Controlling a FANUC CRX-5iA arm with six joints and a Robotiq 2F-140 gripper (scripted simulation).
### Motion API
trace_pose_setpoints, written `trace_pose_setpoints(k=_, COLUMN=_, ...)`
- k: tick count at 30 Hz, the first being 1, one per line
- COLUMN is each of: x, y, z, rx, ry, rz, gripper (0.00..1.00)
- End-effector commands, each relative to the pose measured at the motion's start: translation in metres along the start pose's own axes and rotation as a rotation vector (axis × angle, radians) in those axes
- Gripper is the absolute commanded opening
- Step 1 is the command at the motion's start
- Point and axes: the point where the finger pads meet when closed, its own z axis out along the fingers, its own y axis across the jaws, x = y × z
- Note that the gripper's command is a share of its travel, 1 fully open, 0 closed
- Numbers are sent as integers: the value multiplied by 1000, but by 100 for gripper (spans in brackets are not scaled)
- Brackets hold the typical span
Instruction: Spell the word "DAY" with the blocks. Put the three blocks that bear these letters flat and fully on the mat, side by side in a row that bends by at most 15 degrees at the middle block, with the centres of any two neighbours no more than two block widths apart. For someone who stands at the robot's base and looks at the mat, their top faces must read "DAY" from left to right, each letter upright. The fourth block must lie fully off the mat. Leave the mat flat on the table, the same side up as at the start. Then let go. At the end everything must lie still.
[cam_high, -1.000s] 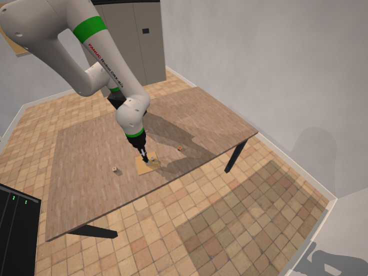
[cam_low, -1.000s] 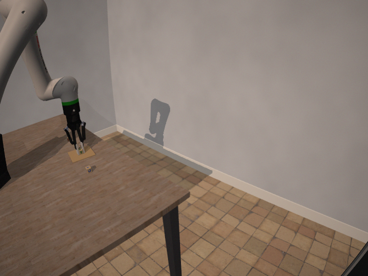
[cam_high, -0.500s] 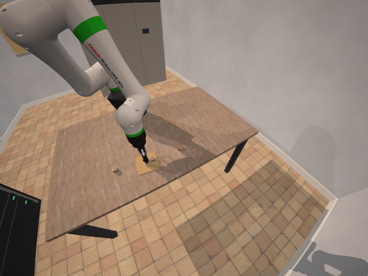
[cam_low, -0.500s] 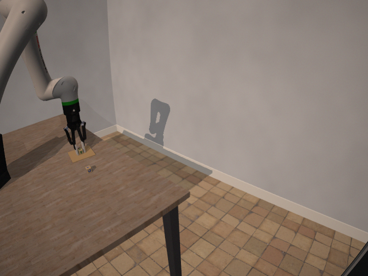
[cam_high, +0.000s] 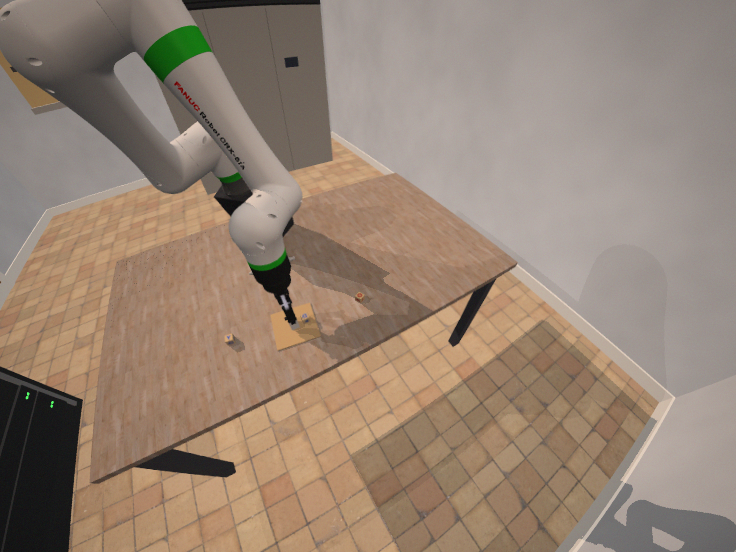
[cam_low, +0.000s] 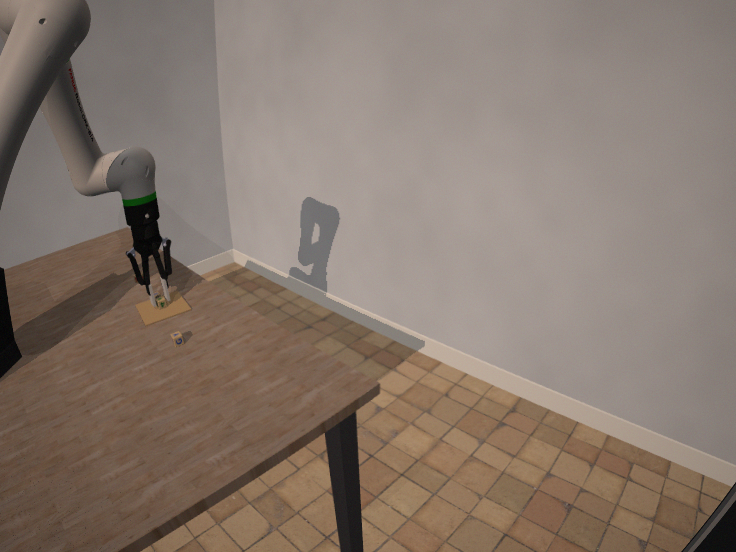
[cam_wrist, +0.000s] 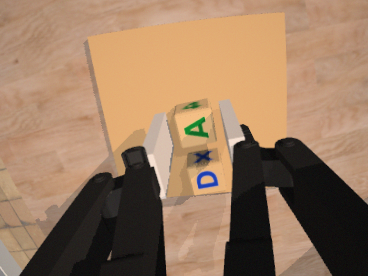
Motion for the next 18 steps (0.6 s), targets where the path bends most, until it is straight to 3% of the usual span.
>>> trace_pose_setpoints(k=1, x=0, y=0, z=-13, rx=-1, ry=0, rz=0, gripper=25)
trace_pose_setpoints(k=6, x=0, y=0, z=-41, rx=-1, ry=0, rz=0, gripper=25)
trace_pose_setpoints(k=18, x=0, y=0, z=-76, rx=-1, ry=0, rz=0, gripper=25)
